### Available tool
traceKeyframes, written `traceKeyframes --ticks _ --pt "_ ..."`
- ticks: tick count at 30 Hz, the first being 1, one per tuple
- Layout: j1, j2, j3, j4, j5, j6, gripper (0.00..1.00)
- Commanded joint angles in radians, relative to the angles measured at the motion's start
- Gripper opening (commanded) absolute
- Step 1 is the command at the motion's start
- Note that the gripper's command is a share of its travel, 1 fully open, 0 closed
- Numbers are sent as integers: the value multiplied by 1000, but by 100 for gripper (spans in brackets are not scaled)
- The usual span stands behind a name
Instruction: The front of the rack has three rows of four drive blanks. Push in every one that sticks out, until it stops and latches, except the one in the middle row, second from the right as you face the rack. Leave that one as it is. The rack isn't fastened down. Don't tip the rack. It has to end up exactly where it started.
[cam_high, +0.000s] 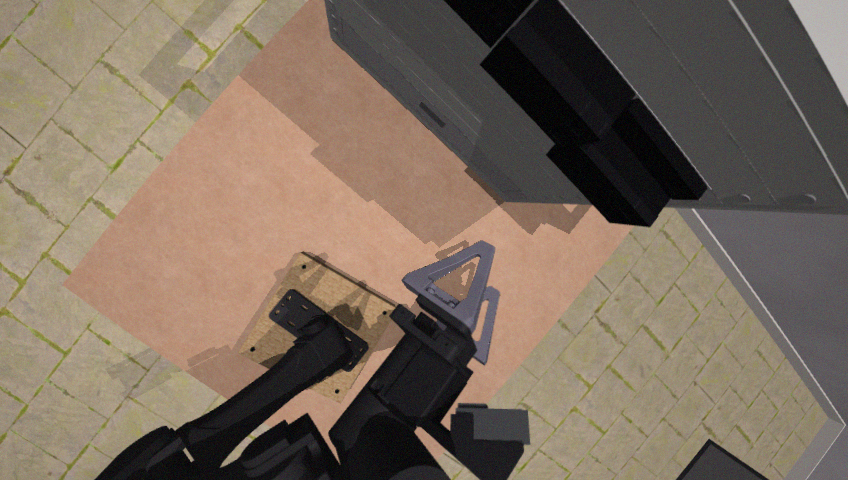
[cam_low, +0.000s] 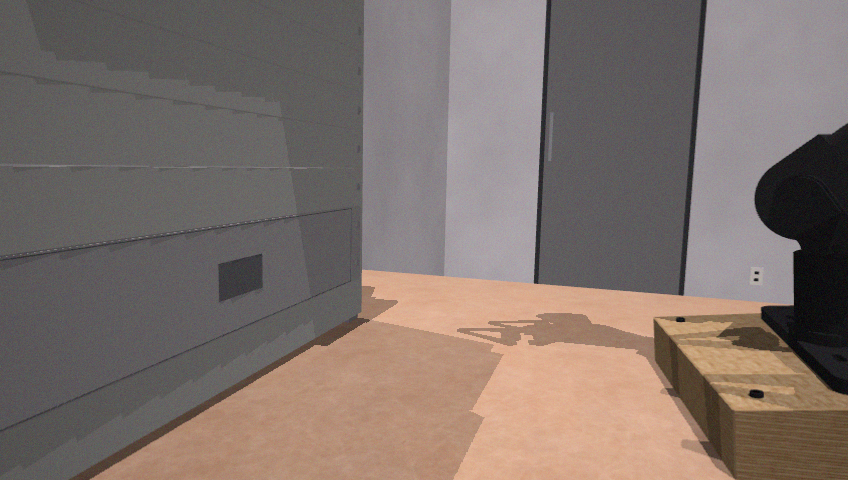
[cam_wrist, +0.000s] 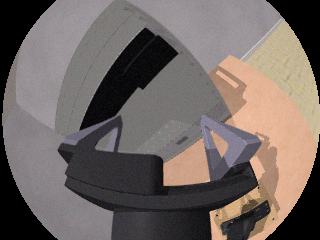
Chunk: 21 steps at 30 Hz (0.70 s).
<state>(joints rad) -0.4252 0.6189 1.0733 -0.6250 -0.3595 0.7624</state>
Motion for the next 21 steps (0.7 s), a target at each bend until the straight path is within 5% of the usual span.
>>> traceKeyframes --ticks 1,21 --pt "13 -30 -10 52 13 128 100" --pt "146 -172 -135 185 99 638 100"
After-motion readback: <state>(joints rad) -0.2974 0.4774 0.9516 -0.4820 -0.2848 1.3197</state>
